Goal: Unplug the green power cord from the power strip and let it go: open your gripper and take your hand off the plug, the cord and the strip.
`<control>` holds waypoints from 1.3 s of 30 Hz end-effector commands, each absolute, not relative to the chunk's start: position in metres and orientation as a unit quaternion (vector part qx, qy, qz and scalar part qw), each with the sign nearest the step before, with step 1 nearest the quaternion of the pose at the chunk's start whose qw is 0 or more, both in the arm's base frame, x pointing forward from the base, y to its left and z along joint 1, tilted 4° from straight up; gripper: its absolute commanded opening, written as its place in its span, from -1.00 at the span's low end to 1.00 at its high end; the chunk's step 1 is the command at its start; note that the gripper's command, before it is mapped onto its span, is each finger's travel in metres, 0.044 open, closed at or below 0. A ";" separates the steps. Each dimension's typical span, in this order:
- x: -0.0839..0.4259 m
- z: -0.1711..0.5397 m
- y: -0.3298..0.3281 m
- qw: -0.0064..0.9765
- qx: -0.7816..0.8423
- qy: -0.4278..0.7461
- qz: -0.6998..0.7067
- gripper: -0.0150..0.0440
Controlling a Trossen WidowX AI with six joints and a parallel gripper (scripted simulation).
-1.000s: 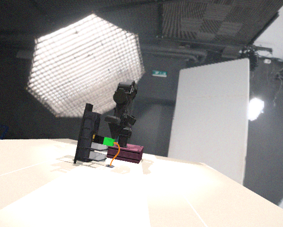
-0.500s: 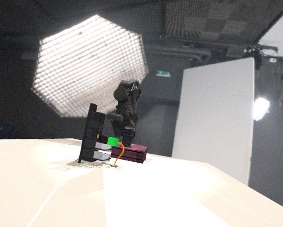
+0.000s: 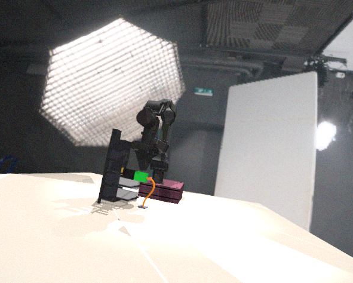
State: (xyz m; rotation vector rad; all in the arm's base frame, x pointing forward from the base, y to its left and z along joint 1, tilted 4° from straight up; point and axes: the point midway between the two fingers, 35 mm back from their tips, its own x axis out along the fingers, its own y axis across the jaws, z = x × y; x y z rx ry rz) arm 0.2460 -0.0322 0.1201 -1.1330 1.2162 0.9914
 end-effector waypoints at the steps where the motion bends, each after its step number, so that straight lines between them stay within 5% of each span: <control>1: 0.245 0.113 -0.032 0.566 -0.481 0.517 0.426 0.05; 9: 0.246 0.110 -0.032 0.566 -0.481 0.517 0.426 0.05; 33: 0.246 0.113 -0.033 0.567 -0.482 0.518 0.422 -0.49; 39: 0.247 0.113 -0.031 0.567 -0.482 0.518 0.422 -0.49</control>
